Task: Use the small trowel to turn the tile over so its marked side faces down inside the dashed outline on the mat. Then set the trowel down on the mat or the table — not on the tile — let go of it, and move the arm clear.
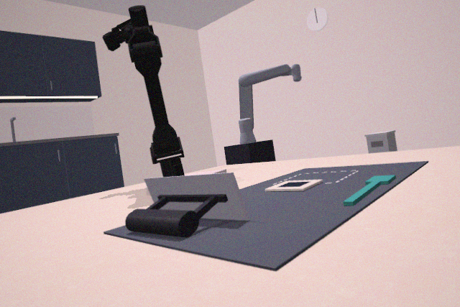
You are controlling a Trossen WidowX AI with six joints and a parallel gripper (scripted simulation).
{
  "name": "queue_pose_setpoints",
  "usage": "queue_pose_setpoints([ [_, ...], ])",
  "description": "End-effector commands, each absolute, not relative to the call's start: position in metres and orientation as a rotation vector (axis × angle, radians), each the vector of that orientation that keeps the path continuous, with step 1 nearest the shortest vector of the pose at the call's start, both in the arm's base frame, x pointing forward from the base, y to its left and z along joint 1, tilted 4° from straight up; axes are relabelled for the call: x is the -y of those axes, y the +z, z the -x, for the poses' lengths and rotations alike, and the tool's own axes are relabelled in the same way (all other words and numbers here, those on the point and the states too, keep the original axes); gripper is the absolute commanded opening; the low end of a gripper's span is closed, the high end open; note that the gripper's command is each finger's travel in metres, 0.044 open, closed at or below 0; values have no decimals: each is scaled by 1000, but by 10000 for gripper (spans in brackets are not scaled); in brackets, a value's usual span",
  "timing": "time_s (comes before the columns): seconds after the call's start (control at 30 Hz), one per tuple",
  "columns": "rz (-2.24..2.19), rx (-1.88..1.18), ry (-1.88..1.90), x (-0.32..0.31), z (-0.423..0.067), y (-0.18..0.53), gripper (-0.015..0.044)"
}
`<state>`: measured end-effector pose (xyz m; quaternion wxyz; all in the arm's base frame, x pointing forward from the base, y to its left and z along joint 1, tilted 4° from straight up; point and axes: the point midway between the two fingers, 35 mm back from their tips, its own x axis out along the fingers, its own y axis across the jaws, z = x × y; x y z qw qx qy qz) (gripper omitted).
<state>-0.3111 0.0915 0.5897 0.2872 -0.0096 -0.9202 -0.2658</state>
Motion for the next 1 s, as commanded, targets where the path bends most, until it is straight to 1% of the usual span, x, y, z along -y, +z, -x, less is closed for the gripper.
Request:
queue_pose_setpoints([
  [0.0,163,2508,-775,-125,314,579,100],
  [0.23,433,2582,-903,-190,304,561,100],
  [0.43,676,2637,-1000,-245,283,544,100],
  [0.67,976,2689,-1089,-304,245,523,100],
  [0.97,1363,2737,-1207,-371,178,492,100],
])
